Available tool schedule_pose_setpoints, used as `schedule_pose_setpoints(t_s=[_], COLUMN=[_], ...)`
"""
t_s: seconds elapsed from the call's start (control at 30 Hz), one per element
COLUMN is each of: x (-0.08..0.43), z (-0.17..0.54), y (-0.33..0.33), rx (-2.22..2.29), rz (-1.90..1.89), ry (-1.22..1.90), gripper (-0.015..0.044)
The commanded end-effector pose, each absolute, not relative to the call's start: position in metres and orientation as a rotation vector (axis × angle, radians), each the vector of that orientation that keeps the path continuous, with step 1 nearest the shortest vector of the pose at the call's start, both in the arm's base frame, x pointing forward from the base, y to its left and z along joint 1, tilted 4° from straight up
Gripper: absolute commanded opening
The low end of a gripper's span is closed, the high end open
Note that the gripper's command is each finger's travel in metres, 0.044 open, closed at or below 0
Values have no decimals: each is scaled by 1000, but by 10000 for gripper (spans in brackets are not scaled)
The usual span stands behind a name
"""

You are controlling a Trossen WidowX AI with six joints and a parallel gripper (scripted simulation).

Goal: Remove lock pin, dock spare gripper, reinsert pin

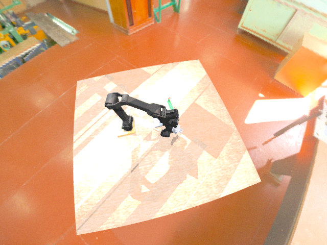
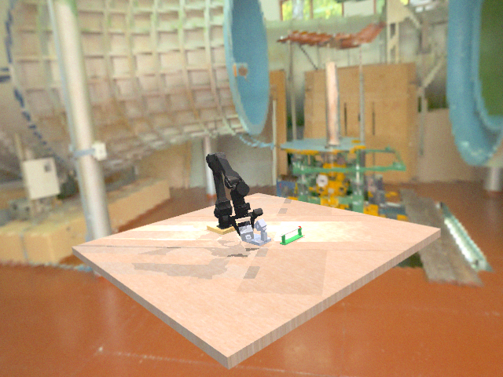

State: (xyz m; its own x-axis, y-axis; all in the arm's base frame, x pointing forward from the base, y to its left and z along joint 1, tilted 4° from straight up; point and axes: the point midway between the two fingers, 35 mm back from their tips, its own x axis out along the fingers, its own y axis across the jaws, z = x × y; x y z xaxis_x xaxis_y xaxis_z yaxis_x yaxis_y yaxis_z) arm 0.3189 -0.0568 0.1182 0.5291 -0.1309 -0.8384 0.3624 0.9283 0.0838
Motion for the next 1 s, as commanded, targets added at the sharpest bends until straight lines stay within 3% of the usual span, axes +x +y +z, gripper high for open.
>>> schedule_pose_setpoints(t_s=[0.0, 0.97], x=[308, 233], z=[117, 109], y=[-56, -29], rx=[303, 711], rz=[-269, -100], ry=[1010, 1289], gripper=[0, 0])
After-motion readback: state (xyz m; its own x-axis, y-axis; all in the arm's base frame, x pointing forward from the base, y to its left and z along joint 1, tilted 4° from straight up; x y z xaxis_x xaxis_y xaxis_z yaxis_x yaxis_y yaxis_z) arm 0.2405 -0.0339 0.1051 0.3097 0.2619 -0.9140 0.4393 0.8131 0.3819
